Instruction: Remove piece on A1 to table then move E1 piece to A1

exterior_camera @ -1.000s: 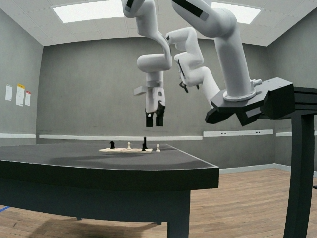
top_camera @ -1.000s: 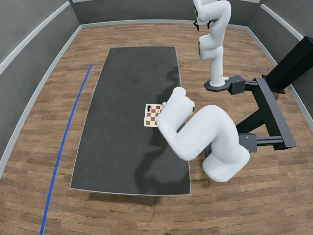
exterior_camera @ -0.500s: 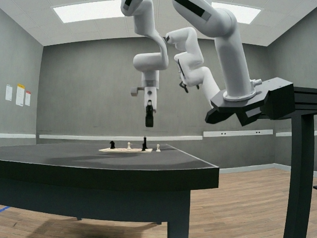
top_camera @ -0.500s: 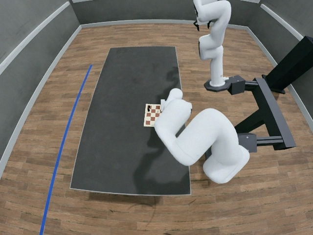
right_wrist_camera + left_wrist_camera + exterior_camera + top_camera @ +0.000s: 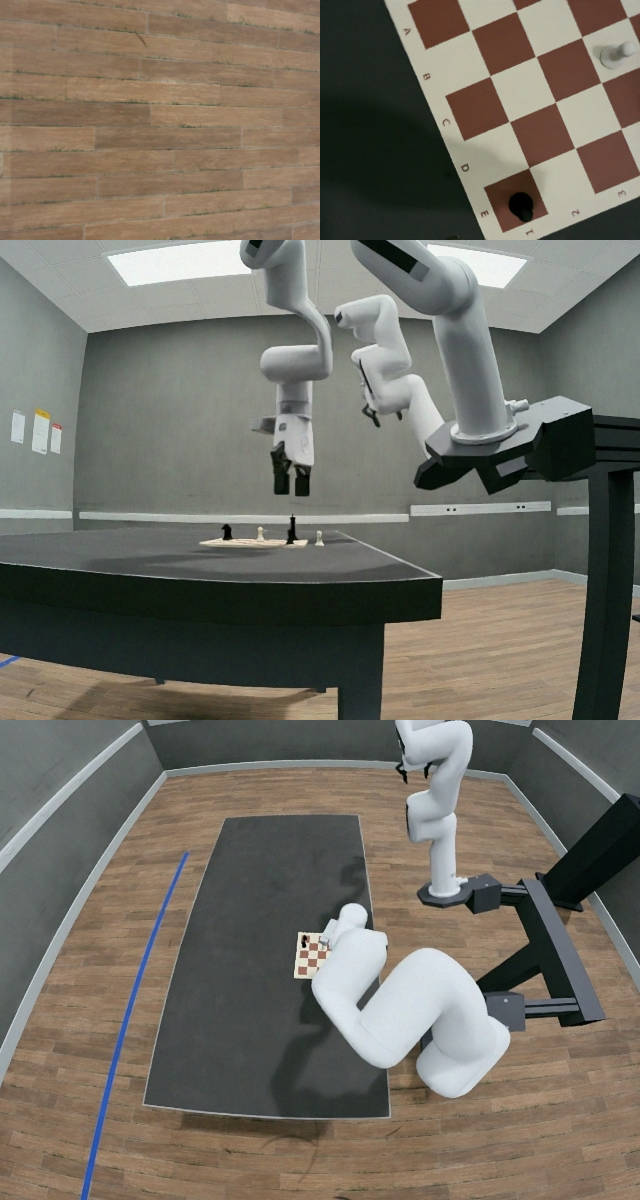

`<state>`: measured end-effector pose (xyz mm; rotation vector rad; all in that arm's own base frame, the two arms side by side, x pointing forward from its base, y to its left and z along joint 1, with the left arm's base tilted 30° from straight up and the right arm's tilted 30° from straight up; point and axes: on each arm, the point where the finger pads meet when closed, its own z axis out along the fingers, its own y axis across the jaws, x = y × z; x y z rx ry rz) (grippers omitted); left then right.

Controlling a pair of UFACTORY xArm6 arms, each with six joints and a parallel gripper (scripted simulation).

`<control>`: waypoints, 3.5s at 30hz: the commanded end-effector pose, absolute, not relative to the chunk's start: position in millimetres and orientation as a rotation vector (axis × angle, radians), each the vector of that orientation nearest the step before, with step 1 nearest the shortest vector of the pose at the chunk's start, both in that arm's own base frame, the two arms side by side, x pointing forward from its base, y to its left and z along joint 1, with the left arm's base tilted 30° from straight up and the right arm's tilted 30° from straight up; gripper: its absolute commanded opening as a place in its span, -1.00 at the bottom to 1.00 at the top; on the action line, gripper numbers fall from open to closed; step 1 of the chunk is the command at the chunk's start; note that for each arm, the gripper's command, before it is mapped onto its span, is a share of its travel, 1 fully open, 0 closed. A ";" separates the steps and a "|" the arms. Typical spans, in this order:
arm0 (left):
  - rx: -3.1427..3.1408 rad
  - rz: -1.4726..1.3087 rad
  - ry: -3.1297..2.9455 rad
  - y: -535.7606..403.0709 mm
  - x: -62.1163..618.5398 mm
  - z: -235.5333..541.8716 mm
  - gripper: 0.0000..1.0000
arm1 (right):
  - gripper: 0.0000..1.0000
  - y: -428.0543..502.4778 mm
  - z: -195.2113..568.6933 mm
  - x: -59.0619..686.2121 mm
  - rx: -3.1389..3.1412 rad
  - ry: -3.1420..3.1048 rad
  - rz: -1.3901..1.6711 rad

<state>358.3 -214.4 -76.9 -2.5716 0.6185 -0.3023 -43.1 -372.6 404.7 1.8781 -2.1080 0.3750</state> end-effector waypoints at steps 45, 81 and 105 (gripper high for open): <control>-2.535 -0.249 0.741 -210.4 365.1 -80.3 -0.29 | 1.00 -372.8 406.4 -43.2 1.876 -2.106 0.378; -2.535 -0.249 0.741 -193.8 378.1 -116.1 -0.29 | 1.00 -372.8 406.4 -43.2 1.876 -2.106 0.378; -2.535 -0.249 0.741 -192.6 379.1 -118.7 -0.29 | 1.00 -372.8 406.4 -43.2 1.876 -2.106 0.378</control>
